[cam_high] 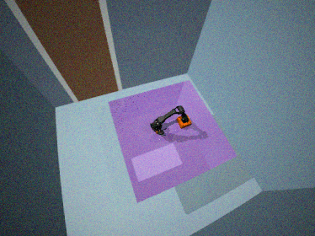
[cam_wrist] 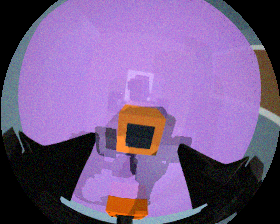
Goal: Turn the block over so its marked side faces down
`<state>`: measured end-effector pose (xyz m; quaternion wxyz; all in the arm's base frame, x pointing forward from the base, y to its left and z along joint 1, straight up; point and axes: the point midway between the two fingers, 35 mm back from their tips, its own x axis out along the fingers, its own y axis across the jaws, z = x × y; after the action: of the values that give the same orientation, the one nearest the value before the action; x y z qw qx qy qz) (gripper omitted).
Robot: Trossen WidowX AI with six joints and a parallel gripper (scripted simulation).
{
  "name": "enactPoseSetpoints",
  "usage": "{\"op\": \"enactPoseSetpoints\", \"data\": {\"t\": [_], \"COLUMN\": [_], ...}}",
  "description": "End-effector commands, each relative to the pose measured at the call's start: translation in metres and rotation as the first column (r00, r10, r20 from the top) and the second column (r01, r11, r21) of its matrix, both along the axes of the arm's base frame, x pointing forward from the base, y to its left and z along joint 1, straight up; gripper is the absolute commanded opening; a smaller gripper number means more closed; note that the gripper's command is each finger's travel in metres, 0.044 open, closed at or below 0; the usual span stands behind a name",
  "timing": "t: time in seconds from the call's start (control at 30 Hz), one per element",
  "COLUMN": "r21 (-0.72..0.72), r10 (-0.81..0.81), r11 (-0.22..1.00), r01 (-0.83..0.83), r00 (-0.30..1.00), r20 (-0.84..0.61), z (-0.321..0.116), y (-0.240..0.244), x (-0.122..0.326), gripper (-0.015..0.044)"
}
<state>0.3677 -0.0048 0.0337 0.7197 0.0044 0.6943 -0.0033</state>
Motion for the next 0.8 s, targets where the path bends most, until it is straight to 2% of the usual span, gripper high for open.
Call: {"op": "enactPoseSetpoints", "data": {"t": [0.0,0.63,0.77], "r21": [-0.005,-0.005,-0.005], "r10": [-0.002,-0.003,-0.003], "r11": [1.0,1.0,1.0], "r01": [0.002,0.003,0.003], "r00": [1.0,1.0,1.0], "r20": [-0.005,-0.005,-0.005], "z": [-0.008,-0.037,-0.037], "y": [-0.001,-0.001,-0.001], "x": [0.0,0.0,0.0], "gripper": [0.044,0.044,0.0335]}}
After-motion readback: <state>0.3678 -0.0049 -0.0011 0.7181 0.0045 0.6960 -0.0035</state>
